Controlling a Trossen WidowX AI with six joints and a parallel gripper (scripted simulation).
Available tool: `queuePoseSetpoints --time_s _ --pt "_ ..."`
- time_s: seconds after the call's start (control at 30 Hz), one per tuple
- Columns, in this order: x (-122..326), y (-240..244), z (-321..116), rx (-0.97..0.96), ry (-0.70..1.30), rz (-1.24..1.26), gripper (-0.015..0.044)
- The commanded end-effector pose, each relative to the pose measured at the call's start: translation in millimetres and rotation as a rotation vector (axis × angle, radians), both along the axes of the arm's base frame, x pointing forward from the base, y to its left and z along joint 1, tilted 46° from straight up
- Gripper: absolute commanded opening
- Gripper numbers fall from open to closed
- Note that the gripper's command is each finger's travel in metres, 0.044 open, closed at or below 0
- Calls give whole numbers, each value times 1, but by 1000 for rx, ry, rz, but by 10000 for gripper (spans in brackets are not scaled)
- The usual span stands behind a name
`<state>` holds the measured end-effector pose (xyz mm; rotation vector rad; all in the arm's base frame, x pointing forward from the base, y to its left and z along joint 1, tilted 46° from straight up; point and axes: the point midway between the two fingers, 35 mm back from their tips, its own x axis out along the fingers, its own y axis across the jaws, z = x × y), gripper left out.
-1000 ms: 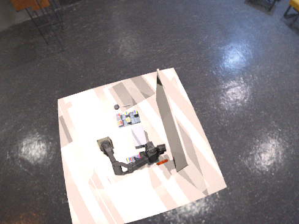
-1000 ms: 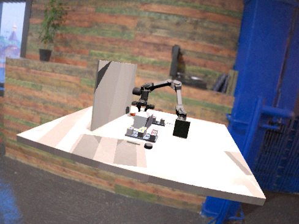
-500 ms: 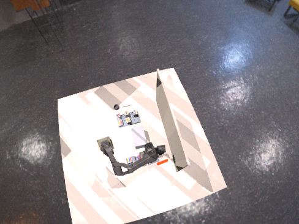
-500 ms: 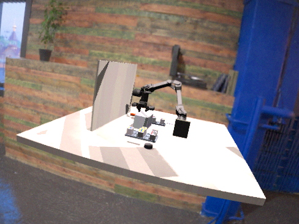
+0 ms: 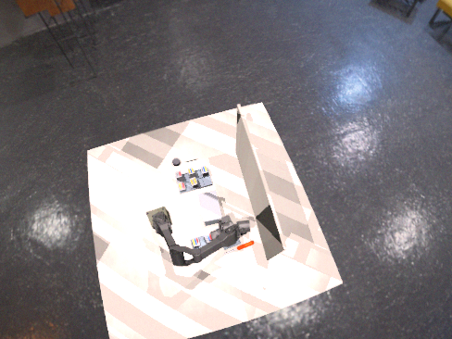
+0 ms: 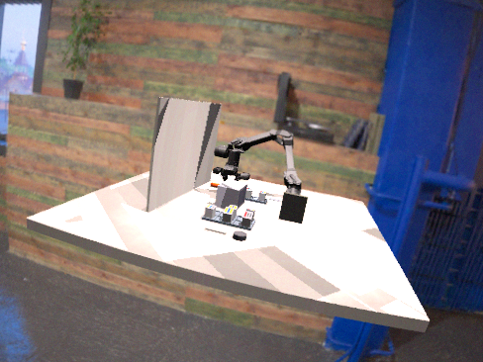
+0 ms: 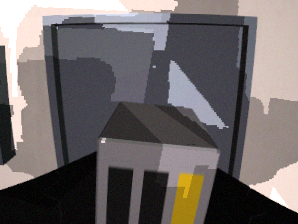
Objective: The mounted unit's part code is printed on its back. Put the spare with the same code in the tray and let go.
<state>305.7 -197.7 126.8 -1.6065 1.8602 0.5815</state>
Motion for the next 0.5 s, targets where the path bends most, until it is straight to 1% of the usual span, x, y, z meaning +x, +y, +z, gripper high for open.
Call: queuePoseSetpoints --time_s 0.0,0.33,0.37,0.47 --pt "0 0 0 0 -1 0 157" --pt "0 0 0 0 -1 0 420" --pt "1 2 2 1 -1 0 440" --pt "8 28 25 8 0 1 440"
